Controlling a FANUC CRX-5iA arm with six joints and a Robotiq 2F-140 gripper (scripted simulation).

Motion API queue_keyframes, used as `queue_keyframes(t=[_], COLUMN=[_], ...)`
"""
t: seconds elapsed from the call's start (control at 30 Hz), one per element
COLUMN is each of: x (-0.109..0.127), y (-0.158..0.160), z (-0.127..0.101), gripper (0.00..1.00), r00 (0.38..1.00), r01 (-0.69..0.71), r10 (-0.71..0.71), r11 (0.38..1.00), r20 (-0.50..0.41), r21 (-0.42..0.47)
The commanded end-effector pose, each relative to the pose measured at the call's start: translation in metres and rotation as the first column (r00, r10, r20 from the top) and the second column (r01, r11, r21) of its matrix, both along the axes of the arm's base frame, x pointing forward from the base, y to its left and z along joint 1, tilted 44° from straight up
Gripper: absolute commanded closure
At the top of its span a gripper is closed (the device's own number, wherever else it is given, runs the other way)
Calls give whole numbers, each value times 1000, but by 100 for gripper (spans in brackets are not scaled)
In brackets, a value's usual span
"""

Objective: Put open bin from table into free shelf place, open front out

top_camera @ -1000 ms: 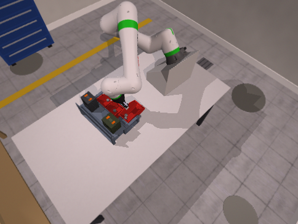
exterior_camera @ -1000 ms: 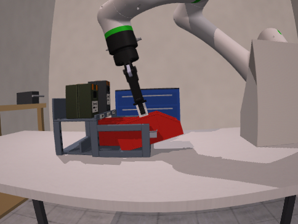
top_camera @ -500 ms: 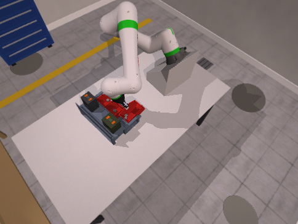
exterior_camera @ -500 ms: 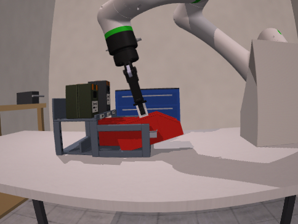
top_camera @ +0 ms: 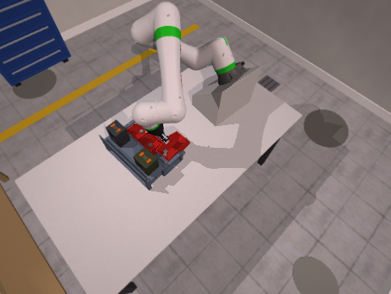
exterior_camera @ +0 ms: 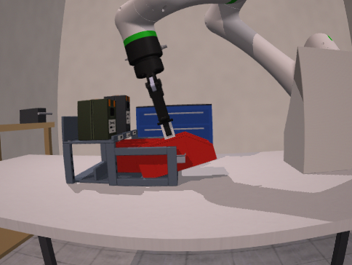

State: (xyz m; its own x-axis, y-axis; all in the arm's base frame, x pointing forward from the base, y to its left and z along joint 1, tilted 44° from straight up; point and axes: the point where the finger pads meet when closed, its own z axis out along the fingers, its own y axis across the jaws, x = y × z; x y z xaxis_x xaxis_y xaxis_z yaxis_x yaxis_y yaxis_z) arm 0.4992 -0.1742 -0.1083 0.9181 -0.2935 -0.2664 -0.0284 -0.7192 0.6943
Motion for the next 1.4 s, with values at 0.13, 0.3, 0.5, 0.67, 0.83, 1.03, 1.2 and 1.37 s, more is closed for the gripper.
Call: queue_keyframes(t=[0.13,0.3,0.5,0.67,0.83,1.03,1.2,1.37], x=[0,0,0,0,0,0,1,2], y=[0,0,0,0,0,0,0,0], z=[0,0,0,0,0,0,0,0], gripper=[100,100,100,100,100,100,100,100], r00=[1000,1000,1000,1000,1000,1000,1000,1000], r01=[0,0,0,0,0,-1,-3,-6], r10=[0,0,0,0,0,1,3,6], r11=[1000,1000,1000,1000,1000,1000,1000,1000], r20=[0,0,0,0,0,1,3,6], r21=[0,0,0,0,0,0,0,0])
